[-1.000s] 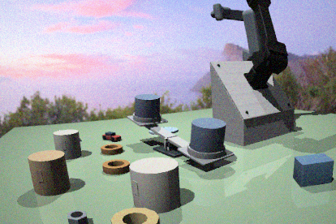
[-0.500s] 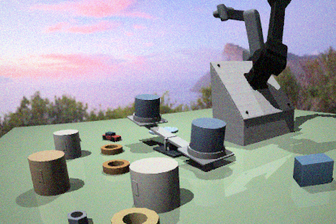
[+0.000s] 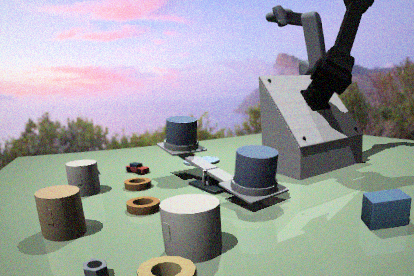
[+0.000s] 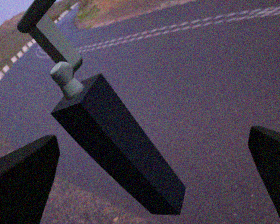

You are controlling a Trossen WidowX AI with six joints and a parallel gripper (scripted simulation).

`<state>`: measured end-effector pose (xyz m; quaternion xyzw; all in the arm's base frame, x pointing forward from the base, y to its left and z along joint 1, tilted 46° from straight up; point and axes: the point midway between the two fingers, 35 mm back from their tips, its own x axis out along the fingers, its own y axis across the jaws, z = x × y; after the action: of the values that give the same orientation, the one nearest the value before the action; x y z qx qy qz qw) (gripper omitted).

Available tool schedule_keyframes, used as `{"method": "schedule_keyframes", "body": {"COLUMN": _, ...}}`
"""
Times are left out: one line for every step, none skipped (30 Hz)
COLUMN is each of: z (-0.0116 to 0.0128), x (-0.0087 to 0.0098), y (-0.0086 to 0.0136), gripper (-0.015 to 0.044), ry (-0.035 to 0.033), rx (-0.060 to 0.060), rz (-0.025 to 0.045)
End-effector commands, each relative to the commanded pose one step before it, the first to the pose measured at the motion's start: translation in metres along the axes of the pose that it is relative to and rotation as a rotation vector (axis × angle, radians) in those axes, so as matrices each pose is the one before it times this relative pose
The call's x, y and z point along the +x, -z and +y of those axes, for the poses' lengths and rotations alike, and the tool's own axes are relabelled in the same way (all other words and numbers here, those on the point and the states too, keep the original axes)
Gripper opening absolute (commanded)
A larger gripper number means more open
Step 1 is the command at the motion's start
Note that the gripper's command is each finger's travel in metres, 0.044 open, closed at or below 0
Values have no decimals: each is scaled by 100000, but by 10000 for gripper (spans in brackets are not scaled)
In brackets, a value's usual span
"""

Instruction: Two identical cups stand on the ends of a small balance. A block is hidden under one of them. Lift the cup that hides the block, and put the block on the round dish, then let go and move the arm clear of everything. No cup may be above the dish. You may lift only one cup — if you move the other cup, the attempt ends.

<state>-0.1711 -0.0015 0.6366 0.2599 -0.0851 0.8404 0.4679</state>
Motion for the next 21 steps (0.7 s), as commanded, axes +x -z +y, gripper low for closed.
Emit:
{"method": "schedule_keyframes", "body": {"z": -3114, "x": 1125, "y": -147, "gripper": 440, "ry": 7812, "rx": -3286, "rz": -1339}}
{"method": "schedule_keyframes", "body": {"z": -781, "x": 333, "y": 6, "gripper": 440, "ry": 2256, "rx": -1722, "rz": -359}}
{"method": "schedule_keyframes", "body": {"z": -906, "x": 352, "y": 120, "gripper": 440, "ry": 2407, "rx": -1119, "rz": 218}}
{"method": "schedule_keyframes", "body": {"z": -984, "x": 362, "y": 196, "gripper": 440, "ry": 2492, "rx": -716, "rz": 598}}
{"method": "schedule_keyframes", "body": {"z": -982, "x": 356, "y": 201, "gripper": 440, "ry": 2483, "rx": -692, "rz": 619}}
{"method": "schedule_keyframes", "body": {"z": -981, "x": 350, "y": 206, "gripper": 440, "ry": 2473, "rx": -664, "rz": 643}}
{"method": "schedule_keyframes", "body": {"z": -979, "x": 344, "y": 210, "gripper": 440, "ry": 2462, "rx": -648, "rz": 657}}
{"method": "schedule_keyframes", "body": {"z": -977, "x": 338, "y": 214, "gripper": 440, "ry": 2451, "rx": -627, "rz": 674}}
{"method": "schedule_keyframes", "body": {"z": -946, "x": 322, "y": 222, "gripper": 440, "ry": 2447, "rx": -1108, "rz": 664}}
{"method": "schedule_keyframes", "body": {"z": -1096, "x": 363, "y": 266, "gripper": 440, "ry": 2826, "rx": -1266, "rz": 798}}
{"method": "schedule_keyframes", "body": {"z": -1135, "x": 367, "y": 286, "gripper": 440, "ry": 2917, "rx": -1292, "rz": 860}}
{"method": "schedule_keyframes", "body": {"z": -1130, "x": 357, "y": 296, "gripper": 440, "ry": 2895, "rx": -1266, "rz": 890}}
{"method": "schedule_keyframes", "body": {"z": -1125, "x": 348, "y": 306, "gripper": 440, "ry": 2871, "rx": -1239, "rz": 919}}
{"method": "schedule_keyframes", "body": {"z": -1120, "x": 338, "y": 316, "gripper": 440, "ry": 2847, "rx": -1212, "rz": 948}}
{"method": "schedule_keyframes", "body": {"z": -1115, "x": 328, "y": 326, "gripper": 440, "ry": 2822, "rx": -1185, "rz": 977}}
{"method": "schedule_keyframes", "body": {"z": -1110, "x": 318, "y": 337, "gripper": 440, "ry": 2797, "rx": -1157, "rz": 1005}}
{"method": "schedule_keyframes", "body": {"z": -1104, "x": 308, "y": 347, "gripper": 440, "ry": 2770, "rx": -1128, "rz": 1032}}
{"method": "schedule_keyframes", "body": {"z": -1081, "x": 294, "y": 352, "gripper": 440, "ry": 2699, "rx": -1082, "rz": 1042}}
{"method": "schedule_keyframes", "body": {"z": -1150, "x": 305, "y": 386, "gripper": 440, "ry": 2829, "rx": -948, "rz": 1148}}
{"method": "schedule_keyframes", "body": {"z": -1327, "x": 349, "y": 456, "gripper": 440, "ry": 3154, "rx": -455, "rz": 1379}}
{"method": "schedule_keyframes", "body": {"z": -1329, "x": 337, "y": 467, "gripper": 440, "ry": 3138, "rx": -416, "rz": 1405}}
